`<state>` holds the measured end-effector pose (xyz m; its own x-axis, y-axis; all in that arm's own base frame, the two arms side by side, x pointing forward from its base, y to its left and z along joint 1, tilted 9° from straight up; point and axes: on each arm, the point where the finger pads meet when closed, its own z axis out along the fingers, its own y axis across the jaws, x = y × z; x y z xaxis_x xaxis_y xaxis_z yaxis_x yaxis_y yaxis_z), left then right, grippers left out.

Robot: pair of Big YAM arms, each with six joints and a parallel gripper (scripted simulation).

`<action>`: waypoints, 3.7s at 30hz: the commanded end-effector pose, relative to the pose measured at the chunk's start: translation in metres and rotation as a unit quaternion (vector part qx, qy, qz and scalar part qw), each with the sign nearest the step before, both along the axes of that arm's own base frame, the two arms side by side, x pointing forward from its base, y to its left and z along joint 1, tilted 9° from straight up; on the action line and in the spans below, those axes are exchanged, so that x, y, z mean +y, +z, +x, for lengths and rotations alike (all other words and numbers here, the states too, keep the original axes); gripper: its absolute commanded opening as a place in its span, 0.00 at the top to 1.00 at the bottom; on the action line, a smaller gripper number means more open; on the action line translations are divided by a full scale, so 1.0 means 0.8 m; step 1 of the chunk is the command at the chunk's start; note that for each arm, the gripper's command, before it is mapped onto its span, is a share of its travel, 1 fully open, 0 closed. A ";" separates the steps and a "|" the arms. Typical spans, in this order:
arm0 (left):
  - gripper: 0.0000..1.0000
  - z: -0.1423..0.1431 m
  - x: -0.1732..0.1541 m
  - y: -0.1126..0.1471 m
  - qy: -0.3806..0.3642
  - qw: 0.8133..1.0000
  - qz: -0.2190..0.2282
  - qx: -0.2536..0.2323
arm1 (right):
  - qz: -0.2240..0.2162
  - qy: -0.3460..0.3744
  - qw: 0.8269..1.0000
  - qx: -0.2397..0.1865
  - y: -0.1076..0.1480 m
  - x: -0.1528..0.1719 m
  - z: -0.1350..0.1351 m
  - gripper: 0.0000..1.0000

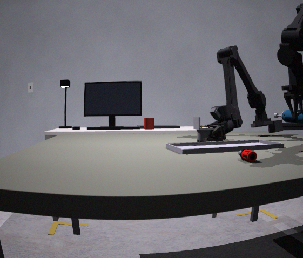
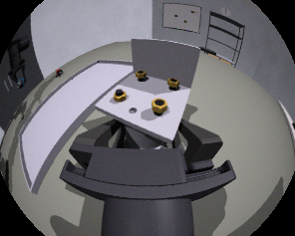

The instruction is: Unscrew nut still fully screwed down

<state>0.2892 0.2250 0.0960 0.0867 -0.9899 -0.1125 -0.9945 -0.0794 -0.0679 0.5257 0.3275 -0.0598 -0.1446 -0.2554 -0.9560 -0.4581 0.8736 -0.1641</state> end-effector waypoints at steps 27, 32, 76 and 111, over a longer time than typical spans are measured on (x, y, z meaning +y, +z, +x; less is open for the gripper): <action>0.58 0.026 0.007 0.092 -0.002 0.999 0.030 -0.041 | -0.009 -0.008 1.000 0.014 -0.017 -0.014 0.002 0.41; 0.58 0.025 0.006 0.097 -0.002 0.999 0.030 -0.041 | -0.009 -0.008 1.000 0.014 -0.017 -0.014 0.002 0.41; 0.58 0.029 0.008 0.114 -0.006 0.998 0.038 -0.050 | -0.009 -0.008 1.000 0.014 -0.017 -0.014 0.002 0.41; 0.58 0.030 0.008 0.118 -0.009 0.998 0.040 -0.052 | -0.009 -0.008 1.000 0.014 -0.017 -0.014 0.002 0.41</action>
